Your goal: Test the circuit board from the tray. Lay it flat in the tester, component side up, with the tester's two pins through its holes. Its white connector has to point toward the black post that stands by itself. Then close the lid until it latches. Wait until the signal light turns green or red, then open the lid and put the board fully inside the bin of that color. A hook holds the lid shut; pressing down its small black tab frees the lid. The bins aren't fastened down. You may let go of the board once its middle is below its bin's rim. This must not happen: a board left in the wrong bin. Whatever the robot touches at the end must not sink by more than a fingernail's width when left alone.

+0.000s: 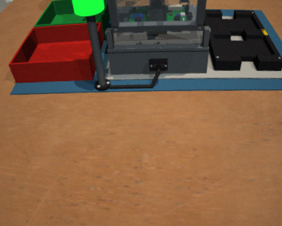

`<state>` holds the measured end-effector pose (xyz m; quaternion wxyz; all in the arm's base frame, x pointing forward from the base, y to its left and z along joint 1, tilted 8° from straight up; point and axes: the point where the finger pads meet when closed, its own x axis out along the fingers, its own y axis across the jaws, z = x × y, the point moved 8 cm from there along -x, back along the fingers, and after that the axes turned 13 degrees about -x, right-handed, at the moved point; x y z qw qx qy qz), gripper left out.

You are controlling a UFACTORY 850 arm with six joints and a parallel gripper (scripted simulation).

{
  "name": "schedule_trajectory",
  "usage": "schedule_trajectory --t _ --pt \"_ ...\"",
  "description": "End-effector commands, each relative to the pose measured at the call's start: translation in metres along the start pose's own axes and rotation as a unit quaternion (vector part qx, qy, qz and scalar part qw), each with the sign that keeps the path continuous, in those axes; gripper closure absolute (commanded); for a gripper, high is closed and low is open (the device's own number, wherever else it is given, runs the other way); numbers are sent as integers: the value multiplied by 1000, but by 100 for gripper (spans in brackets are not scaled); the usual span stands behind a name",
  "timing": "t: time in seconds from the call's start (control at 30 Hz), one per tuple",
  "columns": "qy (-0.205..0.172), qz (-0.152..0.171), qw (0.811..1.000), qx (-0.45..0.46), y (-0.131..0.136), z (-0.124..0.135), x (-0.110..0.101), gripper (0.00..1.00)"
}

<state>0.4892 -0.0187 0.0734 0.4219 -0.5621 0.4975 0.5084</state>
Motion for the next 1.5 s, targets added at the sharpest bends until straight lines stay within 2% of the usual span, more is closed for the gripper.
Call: schedule_trajectory --t 0.0,0.3,0.33,0.77,0.8,1.47 --pt "0 -1 1000 0 -1 0 -1 11" --pt "0 -1 1000 0 -1 0 -1 11" --pt "0 -1 1000 0 -1 0 -1 15" --pt "0 -1 1000 0 -1 0 -1 15" --pt "0 -1 1000 0 -1 0 -1 18" --pt "0 -1 1000 0 -1 0 -1 21"
